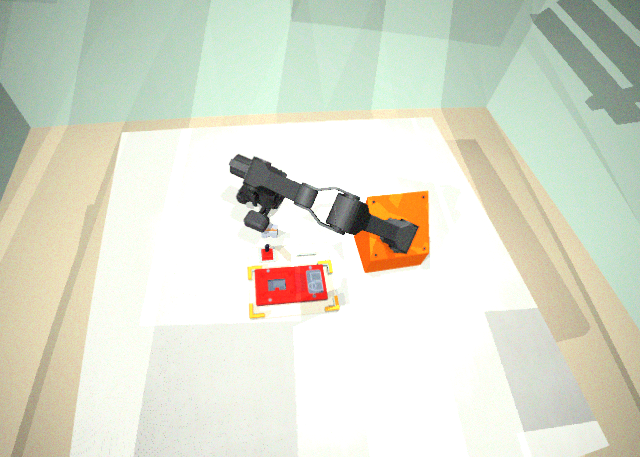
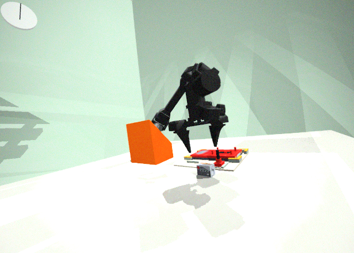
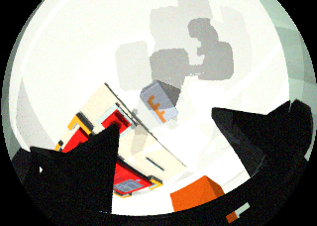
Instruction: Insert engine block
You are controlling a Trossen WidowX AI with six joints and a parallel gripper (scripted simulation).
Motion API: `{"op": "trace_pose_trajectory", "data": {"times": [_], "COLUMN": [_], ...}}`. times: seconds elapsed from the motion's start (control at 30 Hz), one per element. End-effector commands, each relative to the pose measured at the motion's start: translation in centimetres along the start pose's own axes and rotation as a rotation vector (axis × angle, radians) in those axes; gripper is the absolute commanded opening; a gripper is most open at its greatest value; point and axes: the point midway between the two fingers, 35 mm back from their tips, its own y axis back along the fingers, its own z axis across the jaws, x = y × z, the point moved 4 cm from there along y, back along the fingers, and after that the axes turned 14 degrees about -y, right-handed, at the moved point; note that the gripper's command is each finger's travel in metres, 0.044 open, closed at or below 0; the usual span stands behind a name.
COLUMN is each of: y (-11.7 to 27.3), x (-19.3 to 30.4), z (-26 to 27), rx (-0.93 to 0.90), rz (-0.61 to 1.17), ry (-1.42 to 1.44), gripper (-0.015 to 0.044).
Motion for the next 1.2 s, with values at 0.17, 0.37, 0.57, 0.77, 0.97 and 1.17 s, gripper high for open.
{"op": "trace_pose_trajectory", "data": {"times": [0.17, 0.37, 0.57, 0.77, 0.97, 1.17], "y": [0.4, 0.7, 1.0, 1.3, 1.5, 1.5], "x": [0.0, 0.0, 0.0, 0.1, 0.1, 0.0], "z": [0.0, 0.0, 0.0, 0.0, 0.0, 0.0], "rx": [0.004, 0.005, 0.005, 0.006, 0.006, 0.006], "rz": [-0.001, -0.001, -0.002, -0.002, -0.003, -0.003], "ry": [-0.294, -0.503, -0.712, -0.920, -1.106, -1.111], "gripper": [0.0440, 0.0440, 0.0440, 0.0440, 0.0440, 0.0440]}}
